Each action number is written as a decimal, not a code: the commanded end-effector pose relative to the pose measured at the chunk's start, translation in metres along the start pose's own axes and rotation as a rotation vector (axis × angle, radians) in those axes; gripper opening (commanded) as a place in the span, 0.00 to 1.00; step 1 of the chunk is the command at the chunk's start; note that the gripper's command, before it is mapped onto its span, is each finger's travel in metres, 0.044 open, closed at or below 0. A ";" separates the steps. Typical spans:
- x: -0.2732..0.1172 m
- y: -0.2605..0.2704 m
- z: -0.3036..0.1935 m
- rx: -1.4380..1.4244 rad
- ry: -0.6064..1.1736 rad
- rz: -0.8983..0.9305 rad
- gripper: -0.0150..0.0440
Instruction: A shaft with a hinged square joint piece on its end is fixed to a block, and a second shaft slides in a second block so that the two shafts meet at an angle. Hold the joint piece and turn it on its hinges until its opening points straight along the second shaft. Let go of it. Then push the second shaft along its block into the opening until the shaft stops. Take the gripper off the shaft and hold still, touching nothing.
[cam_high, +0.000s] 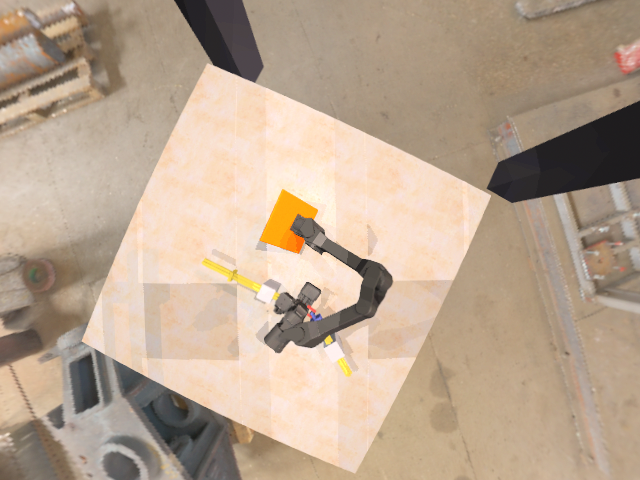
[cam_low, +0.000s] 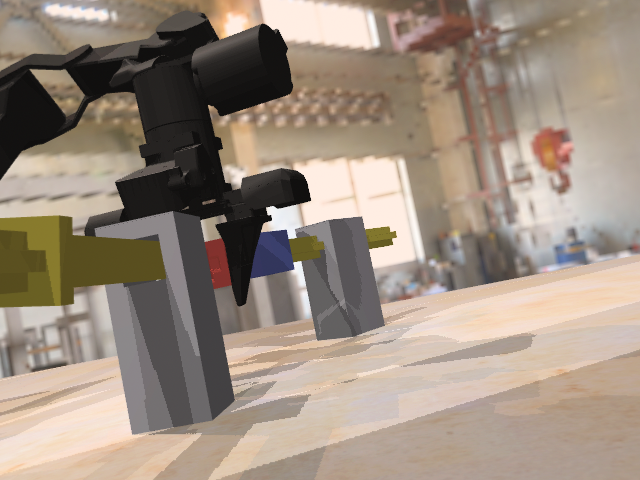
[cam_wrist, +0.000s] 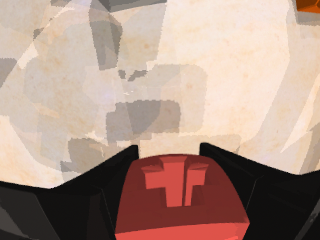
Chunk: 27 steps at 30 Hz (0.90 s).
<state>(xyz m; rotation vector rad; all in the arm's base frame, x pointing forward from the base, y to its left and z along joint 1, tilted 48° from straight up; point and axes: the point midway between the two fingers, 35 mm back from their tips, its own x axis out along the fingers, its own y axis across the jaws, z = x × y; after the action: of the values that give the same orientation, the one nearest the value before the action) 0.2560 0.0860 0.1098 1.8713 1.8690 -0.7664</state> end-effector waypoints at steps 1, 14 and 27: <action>-0.002 0.003 0.000 -0.067 -0.033 -0.003 0.25; -0.003 0.007 0.000 -0.146 -0.069 -0.005 0.25; -0.003 0.006 0.000 -0.137 -0.067 -0.005 0.25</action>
<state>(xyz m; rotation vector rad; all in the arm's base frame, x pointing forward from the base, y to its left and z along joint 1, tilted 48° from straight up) 0.2625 0.0833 0.1112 1.7367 1.8371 -0.6760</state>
